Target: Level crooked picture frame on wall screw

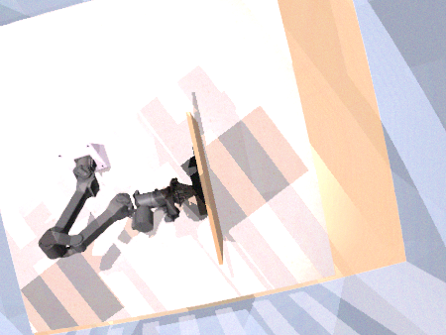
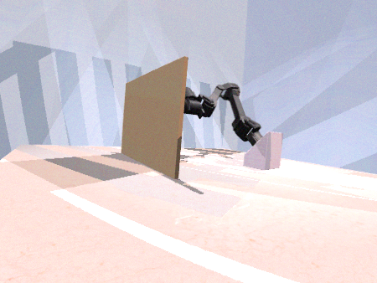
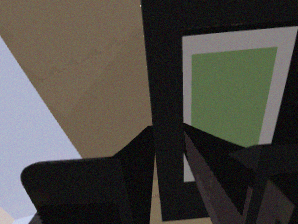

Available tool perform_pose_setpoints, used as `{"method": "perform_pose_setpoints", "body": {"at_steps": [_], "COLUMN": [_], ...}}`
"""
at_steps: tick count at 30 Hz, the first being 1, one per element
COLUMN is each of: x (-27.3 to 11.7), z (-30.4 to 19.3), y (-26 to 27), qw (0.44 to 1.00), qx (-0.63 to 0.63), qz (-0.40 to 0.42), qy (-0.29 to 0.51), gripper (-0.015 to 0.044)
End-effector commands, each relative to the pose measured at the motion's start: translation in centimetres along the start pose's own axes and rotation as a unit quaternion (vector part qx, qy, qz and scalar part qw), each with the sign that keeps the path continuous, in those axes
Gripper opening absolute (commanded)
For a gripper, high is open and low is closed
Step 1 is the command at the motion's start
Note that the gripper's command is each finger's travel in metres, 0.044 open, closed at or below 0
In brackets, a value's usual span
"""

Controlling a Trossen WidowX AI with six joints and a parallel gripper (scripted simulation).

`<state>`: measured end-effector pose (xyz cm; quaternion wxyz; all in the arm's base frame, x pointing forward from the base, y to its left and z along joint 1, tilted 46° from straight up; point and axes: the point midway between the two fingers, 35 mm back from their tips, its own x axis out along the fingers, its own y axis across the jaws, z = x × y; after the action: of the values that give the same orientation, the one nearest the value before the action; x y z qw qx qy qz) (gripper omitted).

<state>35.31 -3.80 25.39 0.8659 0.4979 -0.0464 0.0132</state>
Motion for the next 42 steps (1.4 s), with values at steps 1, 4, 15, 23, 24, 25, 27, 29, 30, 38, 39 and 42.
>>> {"method": "perform_pose_setpoints", "body": {"at_steps": [1,4,15,23,24,25,27,29,30,38,39,42], "x": [0.0,0.0,0.0,0.0,0.0,0.0,0.0,0.0,0.0,0.0,0.0,0.0], "z": [0.0,0.0,0.0,0.0,0.0,0.0,0.0,0.0,0.0,0.0,0.0,0.0], "y": [0.2,0.3,0.7,0.9,1.0,1.0,1.1,1.1,1.1,1.3,1.3,1.3], "qw": [1.000,1.000,1.000,1.000,1.000,1.000,1.000,1.000,1.000,1.000,1.000,1.000], "qx": [-0.002,-0.002,-0.002,-0.002,-0.002,-0.002,-0.002,-0.002,-0.002,-0.002,-0.002,-0.002], "qz": [0.000,0.000,0.000,0.000,0.000,0.000,0.000,0.000,0.000,0.000,0.000,0.000], "qy": [-0.001,-0.001,-0.001,-0.001,-0.001,-0.001,-0.001,-0.001,-0.001,-0.001,-0.001,-0.001], "gripper": [0.0000,0.0000,0.0000,0.0000,0.0000,0.0000,0.0000,0.0000,0.0000,0.0000,0.0000,0.0000]}}
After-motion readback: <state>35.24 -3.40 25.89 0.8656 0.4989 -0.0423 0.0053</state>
